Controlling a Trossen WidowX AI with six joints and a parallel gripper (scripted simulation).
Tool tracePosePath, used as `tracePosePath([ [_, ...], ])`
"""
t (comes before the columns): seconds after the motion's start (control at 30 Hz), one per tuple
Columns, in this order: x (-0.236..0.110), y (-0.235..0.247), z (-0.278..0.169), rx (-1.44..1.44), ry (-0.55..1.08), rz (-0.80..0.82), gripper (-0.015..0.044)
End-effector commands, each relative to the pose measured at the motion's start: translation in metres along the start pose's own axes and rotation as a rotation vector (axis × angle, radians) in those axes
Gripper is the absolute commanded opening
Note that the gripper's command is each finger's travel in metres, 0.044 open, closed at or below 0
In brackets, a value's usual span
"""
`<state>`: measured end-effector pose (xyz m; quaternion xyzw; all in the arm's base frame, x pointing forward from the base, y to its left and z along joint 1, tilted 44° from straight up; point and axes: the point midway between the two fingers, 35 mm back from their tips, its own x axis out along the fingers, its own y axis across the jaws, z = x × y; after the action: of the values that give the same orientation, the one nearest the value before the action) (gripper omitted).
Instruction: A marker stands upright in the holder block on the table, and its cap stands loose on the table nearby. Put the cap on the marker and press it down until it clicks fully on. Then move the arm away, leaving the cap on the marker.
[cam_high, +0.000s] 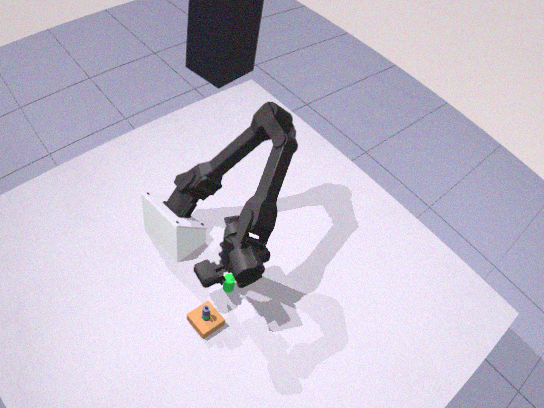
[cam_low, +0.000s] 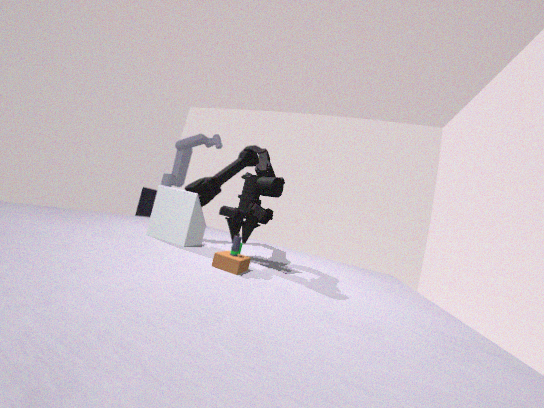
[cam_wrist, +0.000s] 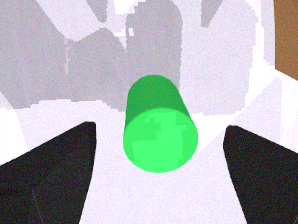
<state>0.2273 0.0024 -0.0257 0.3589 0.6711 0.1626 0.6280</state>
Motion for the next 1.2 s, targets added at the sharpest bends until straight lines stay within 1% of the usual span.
tracePosePath([
  [0.0, 0.008, 0.000, -0.002, 0.008, 0.005, 0.003, 0.0253],
  [0.67, 0.037, 0.001, -0.004, 0.007, 0.006, 0.007, 0.0253],
  [0.8, 0.037, 0.001, -0.004, 0.007, 0.006, 0.007, 0.0148],
  [1.1, 0.037, 0.001, -0.004, 0.007, 0.006, 0.007, 0.0088],
  [1.17, 0.035, 0.000, -0.004, 0.007, 0.006, 0.007, 0.0035],
])
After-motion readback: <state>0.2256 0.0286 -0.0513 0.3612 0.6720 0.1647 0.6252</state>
